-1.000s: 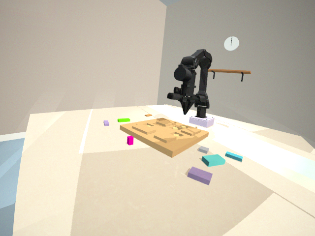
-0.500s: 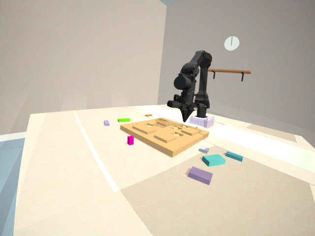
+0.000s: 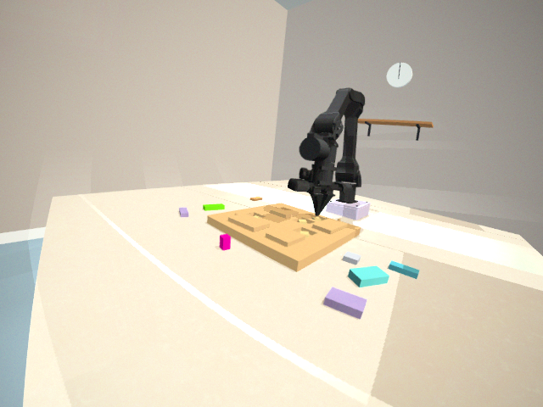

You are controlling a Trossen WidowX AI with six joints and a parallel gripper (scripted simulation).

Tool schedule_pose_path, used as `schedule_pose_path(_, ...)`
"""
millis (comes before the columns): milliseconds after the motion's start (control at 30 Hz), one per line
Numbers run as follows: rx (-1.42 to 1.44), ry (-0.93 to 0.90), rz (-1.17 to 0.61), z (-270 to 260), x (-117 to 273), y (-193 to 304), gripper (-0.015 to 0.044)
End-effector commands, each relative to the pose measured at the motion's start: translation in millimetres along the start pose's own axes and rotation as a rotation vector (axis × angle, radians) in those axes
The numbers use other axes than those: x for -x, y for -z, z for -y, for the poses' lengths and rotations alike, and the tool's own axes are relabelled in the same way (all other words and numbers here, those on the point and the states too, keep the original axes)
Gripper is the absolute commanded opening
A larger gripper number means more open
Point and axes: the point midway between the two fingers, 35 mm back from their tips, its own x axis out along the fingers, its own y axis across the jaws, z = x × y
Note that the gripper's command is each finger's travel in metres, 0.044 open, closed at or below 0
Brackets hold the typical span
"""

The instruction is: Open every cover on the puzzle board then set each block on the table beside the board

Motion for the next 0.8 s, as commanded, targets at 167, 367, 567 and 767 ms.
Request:
schedule_pose_path(167, -0.002, 0.007, 0.011, 2, -8, -2, 0.0000)
schedule_pose_path(367, -0.002, 0.007, 0.011, 2, -8, -1, 0.0000)
schedule_pose_path(567, -0.002, 0.007, 0.010, 2, -10, 6, 0.0000)
schedule_pose_path(767, -0.002, 0.008, 0.010, 3, -11, 14, 0.0000)
